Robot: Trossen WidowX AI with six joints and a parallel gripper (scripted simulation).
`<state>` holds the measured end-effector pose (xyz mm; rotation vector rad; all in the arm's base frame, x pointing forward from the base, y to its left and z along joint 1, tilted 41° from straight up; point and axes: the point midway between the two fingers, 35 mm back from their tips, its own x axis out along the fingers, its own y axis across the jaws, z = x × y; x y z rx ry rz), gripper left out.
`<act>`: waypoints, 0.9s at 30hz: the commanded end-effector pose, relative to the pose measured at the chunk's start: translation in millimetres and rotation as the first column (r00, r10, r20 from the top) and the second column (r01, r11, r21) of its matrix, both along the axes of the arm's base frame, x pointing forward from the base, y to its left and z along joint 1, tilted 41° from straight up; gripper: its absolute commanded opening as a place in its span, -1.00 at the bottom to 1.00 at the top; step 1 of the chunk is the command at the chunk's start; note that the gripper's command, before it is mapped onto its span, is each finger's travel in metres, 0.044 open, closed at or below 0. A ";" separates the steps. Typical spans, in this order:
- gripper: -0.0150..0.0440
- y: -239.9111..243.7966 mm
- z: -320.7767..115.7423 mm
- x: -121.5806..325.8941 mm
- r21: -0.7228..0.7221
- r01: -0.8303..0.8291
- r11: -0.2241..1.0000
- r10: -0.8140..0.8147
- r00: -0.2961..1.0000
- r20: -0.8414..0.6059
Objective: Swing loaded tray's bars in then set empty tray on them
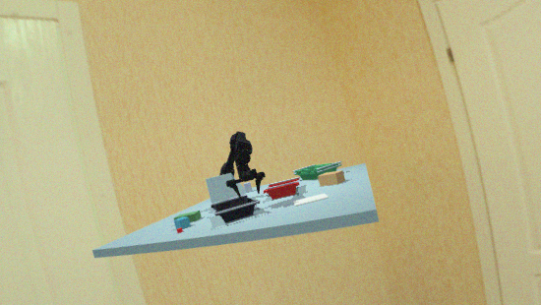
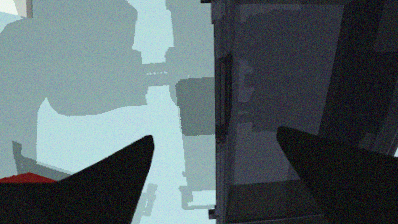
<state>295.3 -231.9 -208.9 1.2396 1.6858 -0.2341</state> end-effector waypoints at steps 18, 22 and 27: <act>0.60 39.1 -42.7 -4.6 0.020 0.004 1.000 -0.004 1.000 -0.014; 0.40 39.1 -42.7 -4.6 0.020 0.004 1.000 -0.004 1.000 -0.014; 0.24 39.1 -42.7 -4.6 0.020 0.004 1.000 -0.004 1.000 -0.014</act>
